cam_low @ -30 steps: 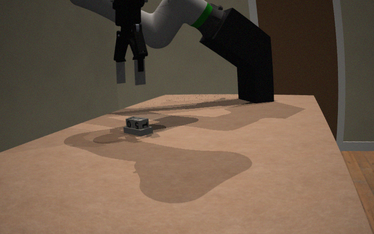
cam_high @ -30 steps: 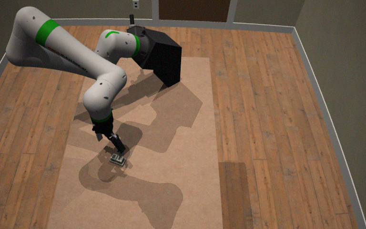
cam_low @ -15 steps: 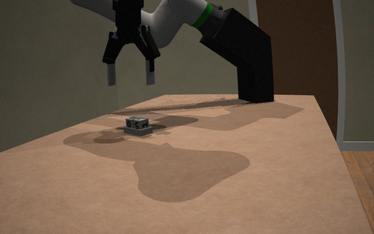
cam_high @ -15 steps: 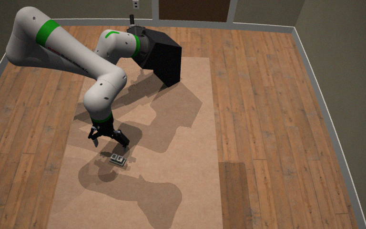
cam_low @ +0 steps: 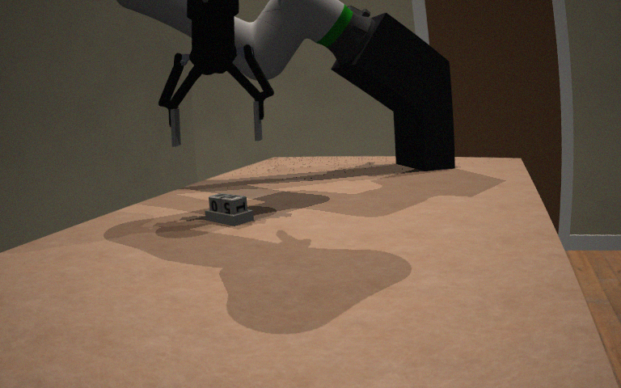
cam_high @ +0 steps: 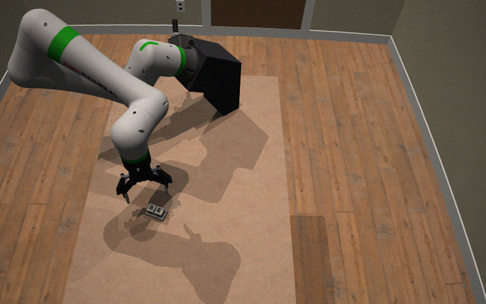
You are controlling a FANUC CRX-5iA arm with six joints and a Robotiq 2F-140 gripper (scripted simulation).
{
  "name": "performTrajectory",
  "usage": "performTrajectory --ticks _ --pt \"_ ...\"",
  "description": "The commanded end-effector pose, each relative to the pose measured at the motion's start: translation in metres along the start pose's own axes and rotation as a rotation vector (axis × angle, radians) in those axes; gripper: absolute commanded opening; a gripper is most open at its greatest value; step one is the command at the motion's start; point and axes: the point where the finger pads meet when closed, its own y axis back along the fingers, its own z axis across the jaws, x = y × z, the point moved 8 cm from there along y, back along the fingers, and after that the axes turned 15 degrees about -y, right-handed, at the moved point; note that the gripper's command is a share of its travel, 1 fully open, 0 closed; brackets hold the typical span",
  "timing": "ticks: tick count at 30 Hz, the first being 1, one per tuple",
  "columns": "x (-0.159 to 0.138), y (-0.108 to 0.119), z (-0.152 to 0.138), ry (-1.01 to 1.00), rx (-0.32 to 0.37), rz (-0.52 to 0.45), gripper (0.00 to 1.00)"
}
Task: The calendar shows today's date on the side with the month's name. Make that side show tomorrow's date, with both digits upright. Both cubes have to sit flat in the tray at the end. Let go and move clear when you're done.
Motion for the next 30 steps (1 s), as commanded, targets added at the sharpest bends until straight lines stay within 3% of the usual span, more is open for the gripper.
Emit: performTrajectory --ticks 1,4,6,18,30 --pt "0.0006 -0.0010 0.0007 0.174 0.011 -0.007 1.00" --pt "0.0006 -0.0010 0.0007 0.178 0.011 -0.007 1.00" --pt "0.0006 -0.0019 0.0007 0.318 0.011 -0.006 1.00" --pt "0.0004 -0.0045 0.0006 0.689 0.013 -0.004 1.00" --pt "0.0003 -0.0060 0.0006 0.908 0.014 -0.003 1.00"
